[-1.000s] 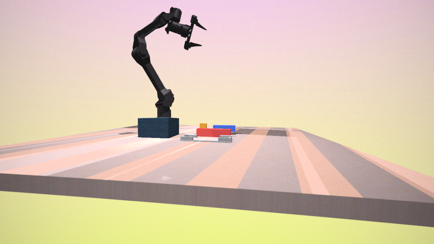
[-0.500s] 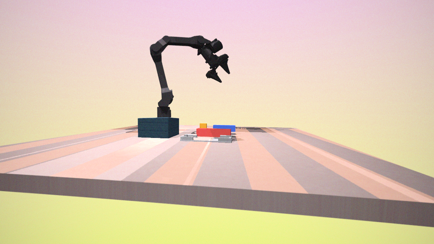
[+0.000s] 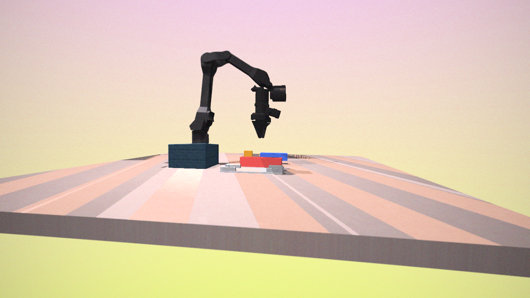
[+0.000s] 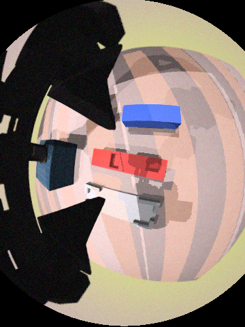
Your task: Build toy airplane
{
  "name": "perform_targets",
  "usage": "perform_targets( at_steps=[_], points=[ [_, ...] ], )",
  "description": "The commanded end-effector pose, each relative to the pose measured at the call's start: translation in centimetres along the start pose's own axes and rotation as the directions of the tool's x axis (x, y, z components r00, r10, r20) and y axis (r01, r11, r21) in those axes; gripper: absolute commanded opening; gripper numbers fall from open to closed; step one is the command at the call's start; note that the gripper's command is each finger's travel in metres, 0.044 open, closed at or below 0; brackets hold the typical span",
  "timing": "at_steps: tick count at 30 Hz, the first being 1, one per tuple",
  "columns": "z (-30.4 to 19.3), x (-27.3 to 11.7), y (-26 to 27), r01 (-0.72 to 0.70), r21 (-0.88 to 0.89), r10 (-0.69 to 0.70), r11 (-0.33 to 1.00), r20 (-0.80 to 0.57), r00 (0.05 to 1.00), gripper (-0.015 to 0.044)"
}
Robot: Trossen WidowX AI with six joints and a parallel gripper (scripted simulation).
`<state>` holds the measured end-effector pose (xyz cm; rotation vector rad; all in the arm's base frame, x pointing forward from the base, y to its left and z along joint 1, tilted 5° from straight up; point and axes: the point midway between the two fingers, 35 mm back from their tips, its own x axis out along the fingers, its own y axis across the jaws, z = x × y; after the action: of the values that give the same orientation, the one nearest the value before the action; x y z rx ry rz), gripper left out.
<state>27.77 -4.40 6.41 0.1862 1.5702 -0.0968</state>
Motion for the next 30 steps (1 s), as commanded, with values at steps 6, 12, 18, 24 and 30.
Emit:
perform_targets(
  at_steps=[6, 12, 18, 24, 30],
  points=[
    [-0.2, 5.3, 0.2, -0.016, 0.025, 0.016, 1.000, -0.007, 1.000, 0.0440],
    [-0.2, 6.6, 0.2, -0.016, 0.025, 0.016, 1.000, -0.007, 1.000, 0.0440],
    [-0.2, 7.3, 0.2, -0.016, 0.025, 0.016, 1.000, -0.007, 1.000, 0.0440],
    [-0.1, 8.3, 0.2, -0.016, 0.025, 0.016, 1.000, -0.007, 1.000, 0.0440],
    [-0.1, 9.3, 0.2, -0.016, 0.025, 0.016, 1.000, -0.007, 1.000, 0.0440]
  ],
)
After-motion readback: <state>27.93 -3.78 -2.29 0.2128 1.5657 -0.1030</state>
